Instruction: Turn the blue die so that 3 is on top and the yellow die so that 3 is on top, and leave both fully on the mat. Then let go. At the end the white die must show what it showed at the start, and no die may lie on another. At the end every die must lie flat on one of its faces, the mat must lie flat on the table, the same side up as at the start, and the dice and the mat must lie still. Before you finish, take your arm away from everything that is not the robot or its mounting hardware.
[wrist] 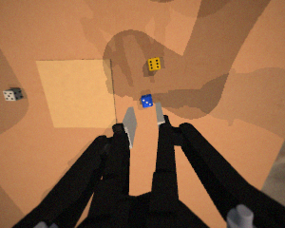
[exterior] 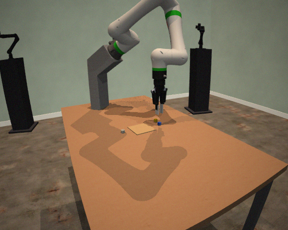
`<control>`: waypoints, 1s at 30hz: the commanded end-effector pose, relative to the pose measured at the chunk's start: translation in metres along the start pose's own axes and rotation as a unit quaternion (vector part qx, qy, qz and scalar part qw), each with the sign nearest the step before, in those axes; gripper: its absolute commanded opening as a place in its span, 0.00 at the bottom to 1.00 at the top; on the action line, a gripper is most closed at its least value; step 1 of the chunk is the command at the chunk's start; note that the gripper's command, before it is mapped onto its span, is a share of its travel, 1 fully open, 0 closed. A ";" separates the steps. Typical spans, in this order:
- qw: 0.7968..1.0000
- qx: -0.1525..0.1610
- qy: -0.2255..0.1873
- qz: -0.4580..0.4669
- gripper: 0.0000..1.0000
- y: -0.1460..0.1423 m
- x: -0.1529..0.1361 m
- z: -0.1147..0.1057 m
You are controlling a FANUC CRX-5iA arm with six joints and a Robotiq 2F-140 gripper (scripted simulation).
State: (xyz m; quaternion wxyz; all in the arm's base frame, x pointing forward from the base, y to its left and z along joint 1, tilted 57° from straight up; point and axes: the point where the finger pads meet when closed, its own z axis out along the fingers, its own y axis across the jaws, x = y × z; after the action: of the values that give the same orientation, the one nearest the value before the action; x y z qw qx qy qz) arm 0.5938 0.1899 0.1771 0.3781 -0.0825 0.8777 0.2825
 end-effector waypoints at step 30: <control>1.000 -0.002 -0.001 0.000 0.21 0.000 -0.001 0.018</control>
State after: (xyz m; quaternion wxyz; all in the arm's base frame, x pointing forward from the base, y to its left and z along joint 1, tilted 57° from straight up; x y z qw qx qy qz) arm 0.6030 0.1979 0.1698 0.3788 -0.0829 0.8768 0.2845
